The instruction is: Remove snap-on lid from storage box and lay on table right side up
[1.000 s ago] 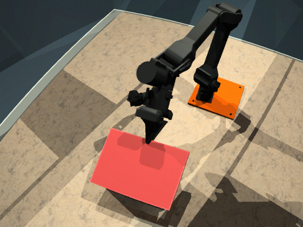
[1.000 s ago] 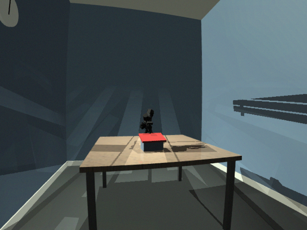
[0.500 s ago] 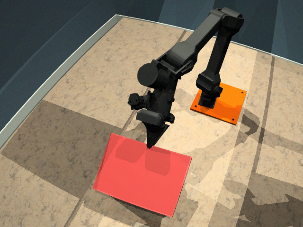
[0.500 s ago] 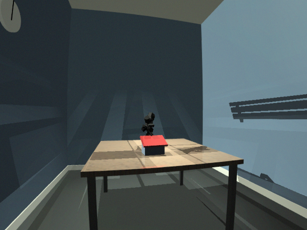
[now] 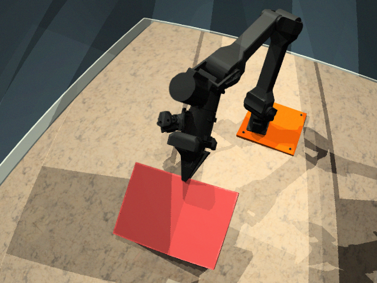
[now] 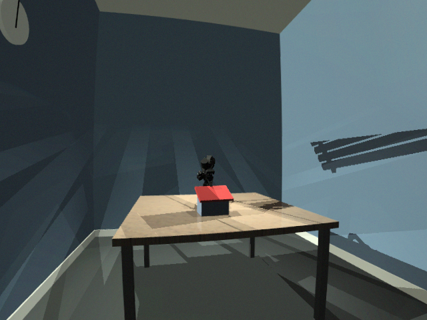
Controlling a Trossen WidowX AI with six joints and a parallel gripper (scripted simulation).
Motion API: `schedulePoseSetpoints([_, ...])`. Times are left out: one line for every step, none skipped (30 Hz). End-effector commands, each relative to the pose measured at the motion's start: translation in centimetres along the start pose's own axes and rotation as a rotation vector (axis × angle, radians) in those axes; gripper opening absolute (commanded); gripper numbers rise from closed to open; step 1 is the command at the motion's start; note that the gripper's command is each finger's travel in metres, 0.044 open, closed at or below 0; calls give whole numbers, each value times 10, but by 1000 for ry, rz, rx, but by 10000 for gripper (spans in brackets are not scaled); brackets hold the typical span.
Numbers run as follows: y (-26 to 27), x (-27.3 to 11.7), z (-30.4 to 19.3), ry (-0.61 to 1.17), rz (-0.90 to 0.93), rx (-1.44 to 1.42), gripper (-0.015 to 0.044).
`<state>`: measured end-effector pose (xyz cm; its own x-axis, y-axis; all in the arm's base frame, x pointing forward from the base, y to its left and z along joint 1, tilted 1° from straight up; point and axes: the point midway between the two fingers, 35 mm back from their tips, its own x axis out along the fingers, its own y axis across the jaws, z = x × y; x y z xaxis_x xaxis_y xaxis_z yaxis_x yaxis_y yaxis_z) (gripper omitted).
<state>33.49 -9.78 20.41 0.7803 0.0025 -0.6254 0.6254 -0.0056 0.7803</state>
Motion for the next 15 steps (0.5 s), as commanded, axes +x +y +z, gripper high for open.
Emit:
schedulePoseSetpoints([9, -5, 1, -6, 10, 3, 0])
schedulePoseSetpoints([10, -6, 1, -6, 10, 3, 0])
schedulePoseSetpoints([11, -7, 1, -6, 10, 3, 0])
schedulePoseSetpoints([12, -8, 1, -6, 10, 3, 0])
schedulePoseSetpoints([13, -9, 1, -6, 10, 3, 0])
schedulePoseSetpoints([14, -10, 1, -6, 10, 3, 0])
schedulePoseSetpoints([15, -10, 1, -6, 10, 3, 0])
schedulePoseSetpoints([16, -11, 1, -6, 10, 3, 0])
schedulePoseSetpoints([17, -12, 1, -6, 10, 3, 0])
schedulePoseSetpoints([18, -13, 1, -6, 10, 3, 0])
schedulePoseSetpoints([19, -14, 1, -6, 10, 3, 0])
schedulePoseSetpoints([20, -15, 1, -6, 10, 3, 0])
schedulePoseSetpoints([21, -16, 1, -6, 10, 3, 0])
schedulePoseSetpoints([22, -16, 1, -6, 10, 3, 0])
schedulePoseSetpoints([23, -17, 1, -6, 10, 3, 0])
